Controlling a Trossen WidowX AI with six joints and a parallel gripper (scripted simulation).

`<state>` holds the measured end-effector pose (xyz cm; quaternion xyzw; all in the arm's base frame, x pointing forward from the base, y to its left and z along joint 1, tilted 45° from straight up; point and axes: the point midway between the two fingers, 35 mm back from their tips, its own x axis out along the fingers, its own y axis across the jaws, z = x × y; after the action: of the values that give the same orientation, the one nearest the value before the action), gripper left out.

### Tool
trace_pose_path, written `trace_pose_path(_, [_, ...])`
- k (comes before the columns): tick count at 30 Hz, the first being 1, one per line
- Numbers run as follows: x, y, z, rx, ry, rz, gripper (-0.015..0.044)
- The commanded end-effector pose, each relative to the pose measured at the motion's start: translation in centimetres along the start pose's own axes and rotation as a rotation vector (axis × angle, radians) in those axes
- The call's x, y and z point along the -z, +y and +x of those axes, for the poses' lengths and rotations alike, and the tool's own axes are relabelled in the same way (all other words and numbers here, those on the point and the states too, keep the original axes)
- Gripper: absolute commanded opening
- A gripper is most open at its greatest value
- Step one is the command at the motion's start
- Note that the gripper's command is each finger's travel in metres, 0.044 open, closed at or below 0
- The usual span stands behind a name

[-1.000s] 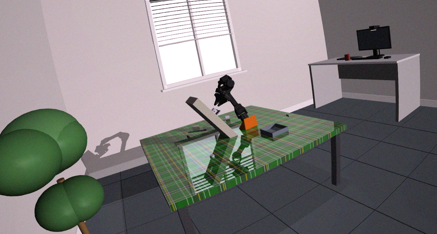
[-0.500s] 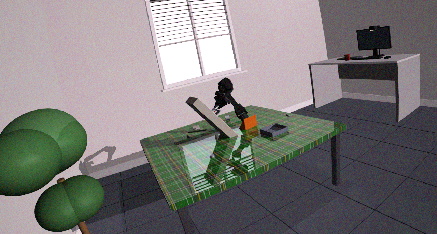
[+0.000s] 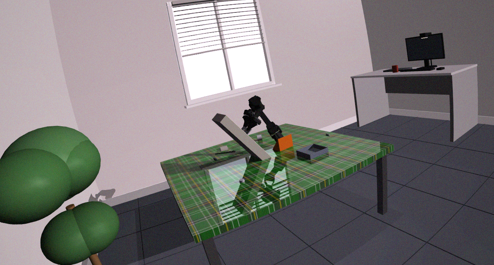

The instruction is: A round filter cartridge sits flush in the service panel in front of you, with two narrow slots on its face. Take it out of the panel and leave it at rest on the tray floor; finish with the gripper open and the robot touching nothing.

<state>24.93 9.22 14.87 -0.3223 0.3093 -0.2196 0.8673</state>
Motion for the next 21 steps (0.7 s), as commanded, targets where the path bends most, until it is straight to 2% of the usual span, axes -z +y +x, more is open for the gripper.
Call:
trace_pose_path(1, [0.00, 0.00, 0.00, 0.000, 0.000, 0.000, 0.0298])
trace_pose_path(18, [0.00, 0.00, 0.00, 0.000, 0.000, 0.000, 0.0185])
trace_pose_path(21, [0.00, 0.00, 0.00, 0.000, 0.000, 0.000, 0.0106])
